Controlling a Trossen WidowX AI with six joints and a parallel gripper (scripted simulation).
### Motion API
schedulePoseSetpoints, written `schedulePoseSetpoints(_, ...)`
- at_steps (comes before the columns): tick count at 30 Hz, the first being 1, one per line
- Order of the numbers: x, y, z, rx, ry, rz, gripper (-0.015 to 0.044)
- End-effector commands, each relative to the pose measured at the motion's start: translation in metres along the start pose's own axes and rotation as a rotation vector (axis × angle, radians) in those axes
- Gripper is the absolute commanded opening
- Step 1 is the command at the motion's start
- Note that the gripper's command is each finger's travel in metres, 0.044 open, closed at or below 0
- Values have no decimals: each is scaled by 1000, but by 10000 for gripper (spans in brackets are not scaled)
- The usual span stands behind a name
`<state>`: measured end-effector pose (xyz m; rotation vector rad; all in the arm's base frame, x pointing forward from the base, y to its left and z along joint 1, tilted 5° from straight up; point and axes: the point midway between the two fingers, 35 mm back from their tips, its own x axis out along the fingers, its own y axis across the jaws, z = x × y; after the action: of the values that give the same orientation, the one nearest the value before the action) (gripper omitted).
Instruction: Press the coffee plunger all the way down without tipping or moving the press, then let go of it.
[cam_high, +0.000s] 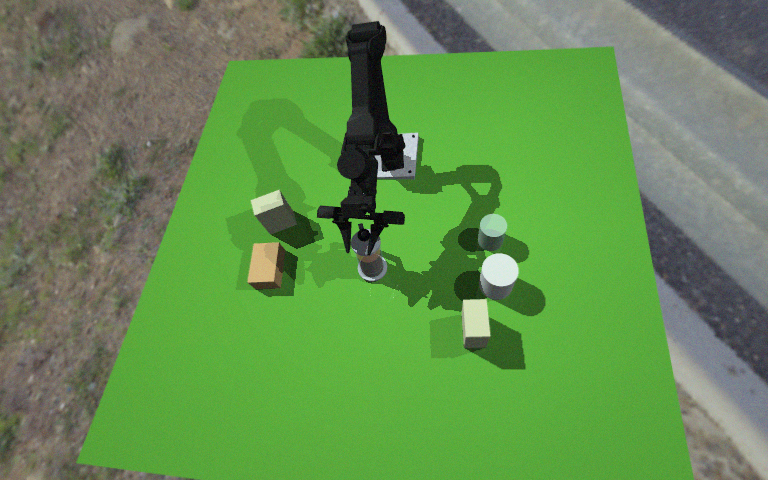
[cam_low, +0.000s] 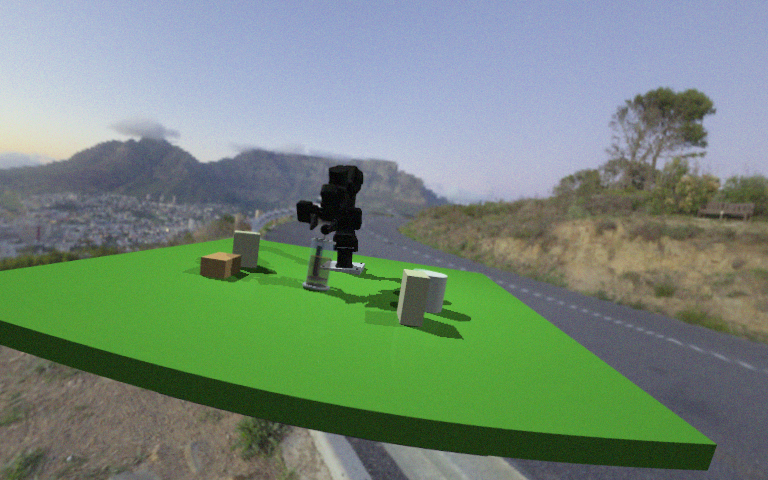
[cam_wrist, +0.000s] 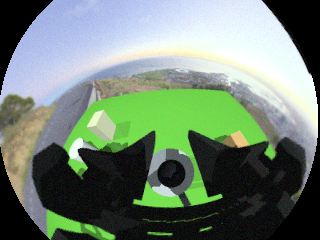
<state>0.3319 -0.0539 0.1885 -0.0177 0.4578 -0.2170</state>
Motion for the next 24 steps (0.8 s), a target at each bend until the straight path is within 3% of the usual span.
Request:
schedulePoseSetpoints(1, 0, 0, 0, 0, 1, 0, 299)
schedulePoseSetpoints(7, 0, 0, 0, 0, 1, 0, 440)
schedulePoseSetpoints(12, -7, 1, 10, -1, 4, 0, 440)
schedulePoseSetpoints(19, -59, 1, 57, -7, 19, 1, 440)
schedulePoseSetpoints(24, -58, 1, 54, -7, 20, 1, 440)
